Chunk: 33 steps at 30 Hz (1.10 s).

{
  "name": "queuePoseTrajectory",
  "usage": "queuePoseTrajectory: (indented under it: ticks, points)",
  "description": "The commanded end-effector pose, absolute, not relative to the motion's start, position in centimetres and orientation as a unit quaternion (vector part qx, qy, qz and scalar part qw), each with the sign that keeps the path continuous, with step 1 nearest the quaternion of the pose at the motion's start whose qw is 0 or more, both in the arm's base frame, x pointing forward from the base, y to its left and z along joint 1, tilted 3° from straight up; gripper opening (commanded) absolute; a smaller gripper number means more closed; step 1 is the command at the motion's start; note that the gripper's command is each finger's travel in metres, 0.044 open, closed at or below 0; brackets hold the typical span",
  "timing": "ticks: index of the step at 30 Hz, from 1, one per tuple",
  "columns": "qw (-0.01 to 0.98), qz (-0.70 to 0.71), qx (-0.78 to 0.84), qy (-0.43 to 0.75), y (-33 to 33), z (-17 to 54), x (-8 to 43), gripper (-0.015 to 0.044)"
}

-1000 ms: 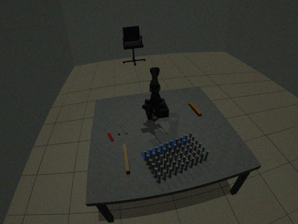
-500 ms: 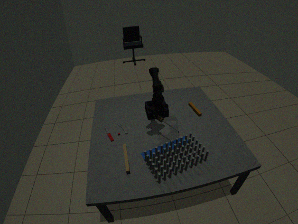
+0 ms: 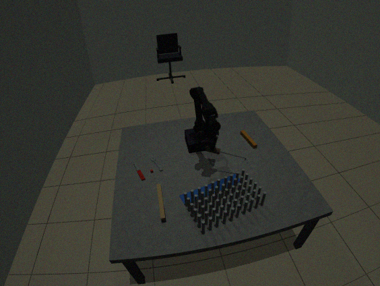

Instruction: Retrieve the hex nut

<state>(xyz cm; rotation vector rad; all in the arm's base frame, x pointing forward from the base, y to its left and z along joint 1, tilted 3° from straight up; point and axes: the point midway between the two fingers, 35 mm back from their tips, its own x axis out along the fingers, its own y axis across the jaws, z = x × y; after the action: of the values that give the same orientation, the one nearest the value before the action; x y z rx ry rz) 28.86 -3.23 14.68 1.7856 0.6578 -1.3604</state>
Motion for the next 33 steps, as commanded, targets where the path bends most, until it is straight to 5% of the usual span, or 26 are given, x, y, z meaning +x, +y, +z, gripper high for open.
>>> queuePoseTrajectory:
  ticks: [1,33]
  points:
    - [0.423,-0.513,0.681,0.307,-1.6,15.1,29.8,0.0]
    - [0.611,-0.258,0.406,0.629,14.0,15.5,33.2,0.0]
